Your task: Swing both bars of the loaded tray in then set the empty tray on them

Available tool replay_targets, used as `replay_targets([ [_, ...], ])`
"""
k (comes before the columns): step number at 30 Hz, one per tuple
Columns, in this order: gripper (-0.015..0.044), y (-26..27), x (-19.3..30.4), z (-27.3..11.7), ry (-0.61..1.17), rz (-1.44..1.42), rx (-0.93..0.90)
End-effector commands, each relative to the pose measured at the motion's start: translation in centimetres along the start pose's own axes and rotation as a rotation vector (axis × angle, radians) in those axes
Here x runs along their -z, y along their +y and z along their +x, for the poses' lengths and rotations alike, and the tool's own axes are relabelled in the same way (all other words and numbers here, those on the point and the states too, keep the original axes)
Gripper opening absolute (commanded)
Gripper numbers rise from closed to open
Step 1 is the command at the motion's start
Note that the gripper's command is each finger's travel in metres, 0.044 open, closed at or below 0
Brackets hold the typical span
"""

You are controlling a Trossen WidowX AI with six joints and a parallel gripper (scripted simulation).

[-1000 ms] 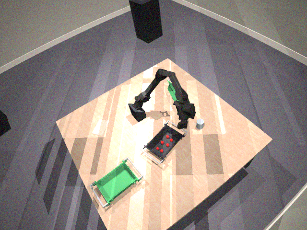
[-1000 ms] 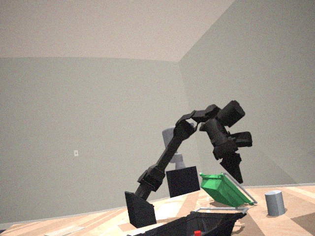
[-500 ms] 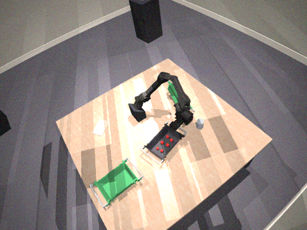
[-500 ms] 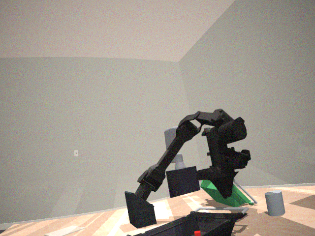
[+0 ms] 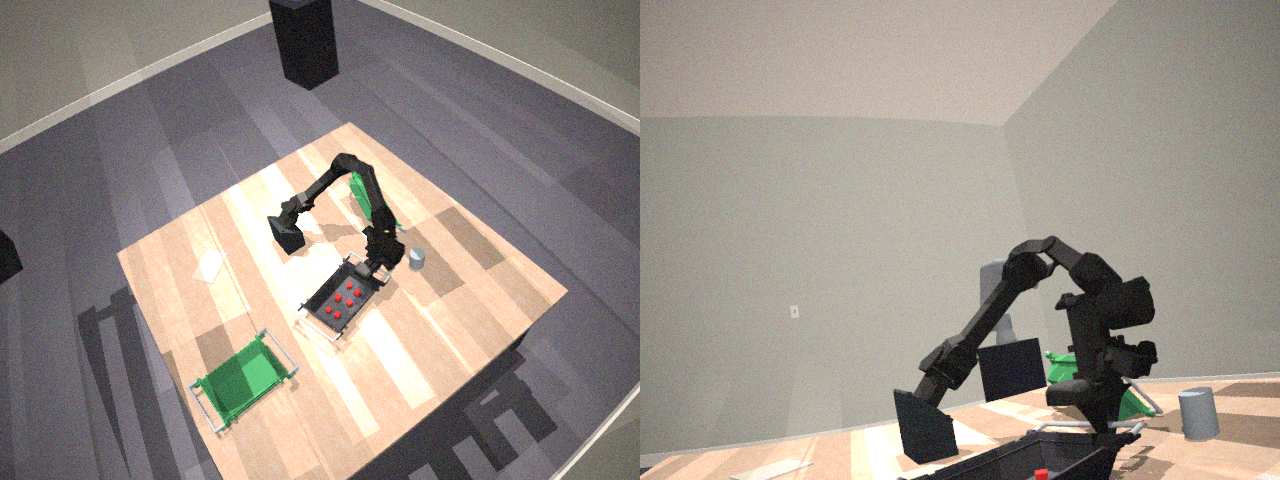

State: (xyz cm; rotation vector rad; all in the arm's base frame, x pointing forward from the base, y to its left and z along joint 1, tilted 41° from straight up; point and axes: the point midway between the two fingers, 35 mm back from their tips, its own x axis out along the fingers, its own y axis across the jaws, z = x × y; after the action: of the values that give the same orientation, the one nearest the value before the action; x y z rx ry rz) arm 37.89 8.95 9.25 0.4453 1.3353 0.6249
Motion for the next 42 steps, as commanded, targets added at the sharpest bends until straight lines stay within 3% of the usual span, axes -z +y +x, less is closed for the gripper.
replay_targets([
  [1,0.0087,-0.1,0.1,0.6,-0.002,0.004,0.000],
  [18,0.0087,-3.3,0.1,-2.8,-0.001,0.004,0.003],
  [33,0.0087,-7.6,0.1,-0.9,-0.001,0.004,0.005],
  [42,0.0087,-7.1,0.0,-5.4,0.000,0.004,0.006],
])
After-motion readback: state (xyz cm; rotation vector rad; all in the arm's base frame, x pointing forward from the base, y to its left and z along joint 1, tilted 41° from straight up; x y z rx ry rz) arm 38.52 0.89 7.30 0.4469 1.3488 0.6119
